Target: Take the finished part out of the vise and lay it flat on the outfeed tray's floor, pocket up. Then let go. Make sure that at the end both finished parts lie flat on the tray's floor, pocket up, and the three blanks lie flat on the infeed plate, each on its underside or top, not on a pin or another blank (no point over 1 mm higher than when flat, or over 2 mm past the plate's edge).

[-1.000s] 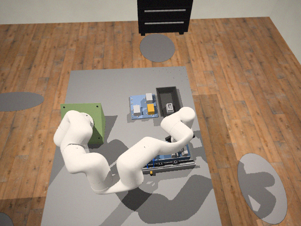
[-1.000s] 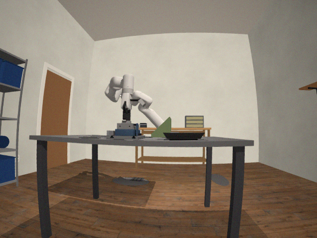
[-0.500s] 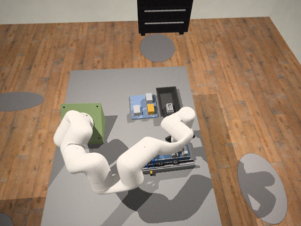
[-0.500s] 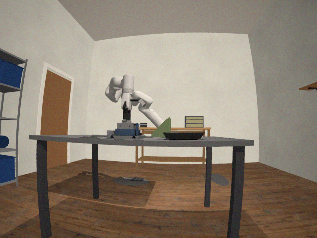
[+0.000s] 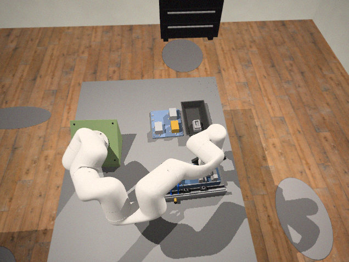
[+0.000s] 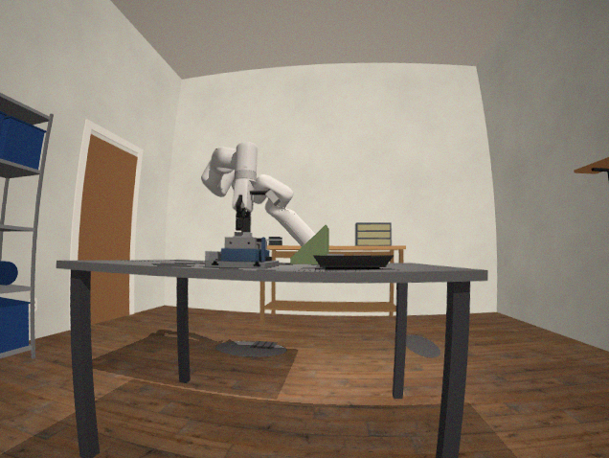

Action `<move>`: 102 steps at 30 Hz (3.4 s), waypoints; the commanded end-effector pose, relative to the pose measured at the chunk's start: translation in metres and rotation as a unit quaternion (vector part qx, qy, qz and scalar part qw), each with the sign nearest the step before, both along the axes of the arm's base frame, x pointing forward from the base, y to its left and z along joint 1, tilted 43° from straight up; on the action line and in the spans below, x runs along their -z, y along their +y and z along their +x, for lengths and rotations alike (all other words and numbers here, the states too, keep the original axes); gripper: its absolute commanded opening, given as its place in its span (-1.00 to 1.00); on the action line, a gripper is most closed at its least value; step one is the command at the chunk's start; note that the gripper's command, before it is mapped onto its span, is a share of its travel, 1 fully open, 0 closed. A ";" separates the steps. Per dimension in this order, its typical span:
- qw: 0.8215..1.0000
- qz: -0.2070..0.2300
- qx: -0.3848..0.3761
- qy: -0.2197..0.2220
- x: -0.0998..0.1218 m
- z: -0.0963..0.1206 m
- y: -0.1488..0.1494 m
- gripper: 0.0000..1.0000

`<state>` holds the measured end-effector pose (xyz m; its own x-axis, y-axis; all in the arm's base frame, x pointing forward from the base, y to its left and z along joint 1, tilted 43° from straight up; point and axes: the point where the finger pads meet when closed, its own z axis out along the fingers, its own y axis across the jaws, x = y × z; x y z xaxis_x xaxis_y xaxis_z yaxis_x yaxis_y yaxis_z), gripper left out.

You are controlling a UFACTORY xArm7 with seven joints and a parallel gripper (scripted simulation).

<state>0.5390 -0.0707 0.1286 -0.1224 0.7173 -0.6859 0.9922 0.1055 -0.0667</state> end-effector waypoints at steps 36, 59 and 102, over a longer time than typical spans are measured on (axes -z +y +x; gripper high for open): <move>1.000 0.001 -0.002 -0.002 0.006 0.001 -0.005 0.37; 1.000 0.001 -0.002 -0.002 0.008 0.001 -0.006 0.37; 1.000 0.001 -0.002 -0.002 0.008 0.001 -0.006 -1.00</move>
<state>0.5393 -0.0793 0.1195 -0.1224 0.7173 -0.6859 0.9922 0.1055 -0.0667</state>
